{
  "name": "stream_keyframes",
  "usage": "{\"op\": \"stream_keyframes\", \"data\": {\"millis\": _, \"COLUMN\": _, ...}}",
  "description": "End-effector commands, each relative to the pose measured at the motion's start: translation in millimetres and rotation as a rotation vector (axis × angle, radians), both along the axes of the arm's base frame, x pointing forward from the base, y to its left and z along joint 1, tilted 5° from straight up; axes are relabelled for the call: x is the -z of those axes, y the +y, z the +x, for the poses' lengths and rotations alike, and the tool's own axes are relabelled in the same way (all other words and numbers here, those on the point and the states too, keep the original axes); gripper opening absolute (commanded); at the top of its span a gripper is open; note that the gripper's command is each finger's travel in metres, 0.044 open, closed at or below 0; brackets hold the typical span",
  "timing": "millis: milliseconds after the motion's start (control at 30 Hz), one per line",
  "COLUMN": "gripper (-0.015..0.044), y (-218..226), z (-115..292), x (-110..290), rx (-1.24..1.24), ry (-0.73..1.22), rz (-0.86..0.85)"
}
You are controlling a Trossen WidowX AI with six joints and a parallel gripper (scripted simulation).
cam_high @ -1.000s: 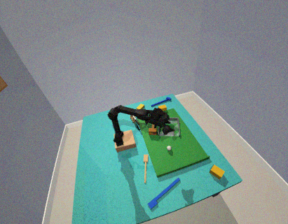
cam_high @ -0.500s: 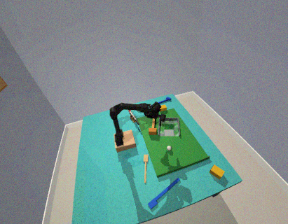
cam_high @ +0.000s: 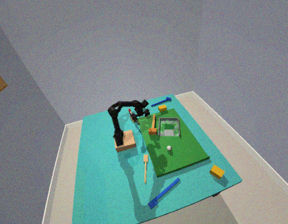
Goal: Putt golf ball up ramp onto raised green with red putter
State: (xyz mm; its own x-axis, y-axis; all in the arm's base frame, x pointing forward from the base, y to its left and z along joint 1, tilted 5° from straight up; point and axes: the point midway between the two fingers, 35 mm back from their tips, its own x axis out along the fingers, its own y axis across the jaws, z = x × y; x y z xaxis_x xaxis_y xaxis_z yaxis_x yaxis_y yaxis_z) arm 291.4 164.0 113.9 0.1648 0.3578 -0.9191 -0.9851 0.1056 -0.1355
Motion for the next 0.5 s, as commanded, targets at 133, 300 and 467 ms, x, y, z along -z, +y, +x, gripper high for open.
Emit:
{"op": "stream_keyframes", "data": {"millis": 133, "gripper": 0.0440, "y": 19, "z": -42, "x": 17, "rx": -0.193, "ry": 0.048, "rz": -0.060}}
{"op": "stream_keyframes", "data": {"millis": 300, "gripper": 0.0440, "y": 19, "z": -42, "x": 17, "rx": -0.193, "ry": 0.048, "rz": -0.060}}
{"op": "stream_keyframes", "data": {"millis": 467, "gripper": 0.0440, "y": 19, "z": -41, "x": 29, "rx": -0.193, "ry": 0.048, "rz": -0.060}}
